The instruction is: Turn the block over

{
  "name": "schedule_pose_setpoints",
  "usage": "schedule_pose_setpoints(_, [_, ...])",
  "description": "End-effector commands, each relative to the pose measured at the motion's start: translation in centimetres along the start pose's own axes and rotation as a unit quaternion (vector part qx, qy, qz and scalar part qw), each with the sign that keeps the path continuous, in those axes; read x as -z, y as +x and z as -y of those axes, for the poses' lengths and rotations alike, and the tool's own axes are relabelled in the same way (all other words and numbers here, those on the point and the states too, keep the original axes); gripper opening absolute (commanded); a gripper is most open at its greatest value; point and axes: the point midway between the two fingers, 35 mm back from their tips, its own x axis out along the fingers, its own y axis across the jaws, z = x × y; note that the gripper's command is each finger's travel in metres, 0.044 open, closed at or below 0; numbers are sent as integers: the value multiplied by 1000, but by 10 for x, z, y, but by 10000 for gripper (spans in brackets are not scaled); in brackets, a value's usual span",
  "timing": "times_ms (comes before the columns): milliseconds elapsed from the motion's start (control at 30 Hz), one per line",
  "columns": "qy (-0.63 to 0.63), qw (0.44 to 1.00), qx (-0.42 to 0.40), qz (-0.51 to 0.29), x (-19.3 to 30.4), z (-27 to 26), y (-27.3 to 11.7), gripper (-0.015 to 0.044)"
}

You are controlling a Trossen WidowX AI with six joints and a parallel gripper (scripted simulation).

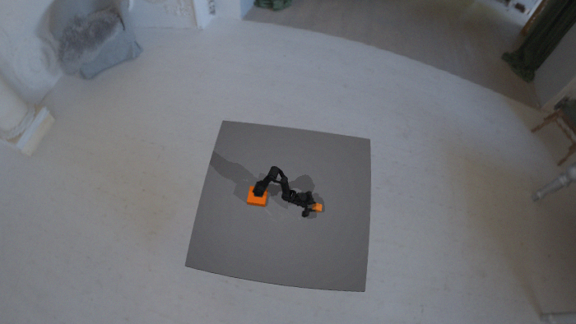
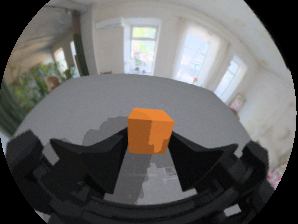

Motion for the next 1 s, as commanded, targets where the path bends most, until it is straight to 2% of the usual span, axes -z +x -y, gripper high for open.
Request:
schedule_pose_setpoints(0, [3,1000,-2,11,0,0,-1,0])
schedule_pose_setpoints(400, [3,1000,-2,11,0,0,-1,0])
schedule_pose_setpoints(967, [3,1000,-2,11,0,0,-1,440])
